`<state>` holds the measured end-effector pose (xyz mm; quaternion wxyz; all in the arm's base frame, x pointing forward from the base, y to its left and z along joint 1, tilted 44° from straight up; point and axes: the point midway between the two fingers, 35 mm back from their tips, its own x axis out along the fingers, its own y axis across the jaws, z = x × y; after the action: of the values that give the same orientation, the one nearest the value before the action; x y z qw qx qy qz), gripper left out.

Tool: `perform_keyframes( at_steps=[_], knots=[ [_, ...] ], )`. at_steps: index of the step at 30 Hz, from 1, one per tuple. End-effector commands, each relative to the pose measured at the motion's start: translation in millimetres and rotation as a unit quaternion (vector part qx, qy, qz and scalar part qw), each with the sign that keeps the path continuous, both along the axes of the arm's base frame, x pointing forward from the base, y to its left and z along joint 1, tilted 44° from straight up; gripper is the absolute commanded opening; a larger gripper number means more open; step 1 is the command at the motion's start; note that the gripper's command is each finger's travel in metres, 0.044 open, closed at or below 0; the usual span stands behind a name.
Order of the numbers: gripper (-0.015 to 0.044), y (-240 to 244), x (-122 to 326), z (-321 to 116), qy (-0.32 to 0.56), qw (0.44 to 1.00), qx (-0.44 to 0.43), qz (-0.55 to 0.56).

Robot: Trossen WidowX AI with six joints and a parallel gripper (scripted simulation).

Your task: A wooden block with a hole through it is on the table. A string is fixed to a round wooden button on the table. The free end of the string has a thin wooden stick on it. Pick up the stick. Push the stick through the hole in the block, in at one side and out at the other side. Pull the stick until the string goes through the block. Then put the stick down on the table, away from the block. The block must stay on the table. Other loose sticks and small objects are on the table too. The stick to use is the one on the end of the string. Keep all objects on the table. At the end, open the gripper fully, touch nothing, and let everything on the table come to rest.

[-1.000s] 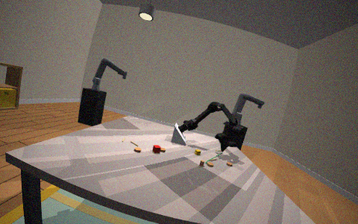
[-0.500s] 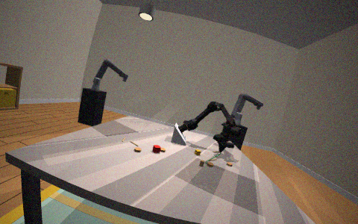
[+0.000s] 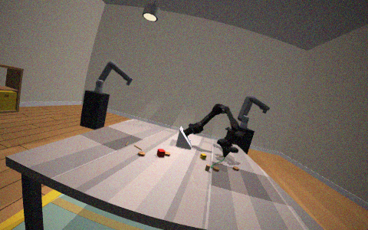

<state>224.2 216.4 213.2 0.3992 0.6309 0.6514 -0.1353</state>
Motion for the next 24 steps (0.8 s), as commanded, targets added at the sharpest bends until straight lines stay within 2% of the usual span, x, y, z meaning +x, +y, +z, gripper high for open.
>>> perform_keyframes(
  at_steps=[1,24],
  knots=[
    [0.0000,0,-4,-6,0.000,1.000,0.000,-0.001],
    [0.0000,-3,-9,-25,0.001,1.000,-0.001,0.000]
  ],
)
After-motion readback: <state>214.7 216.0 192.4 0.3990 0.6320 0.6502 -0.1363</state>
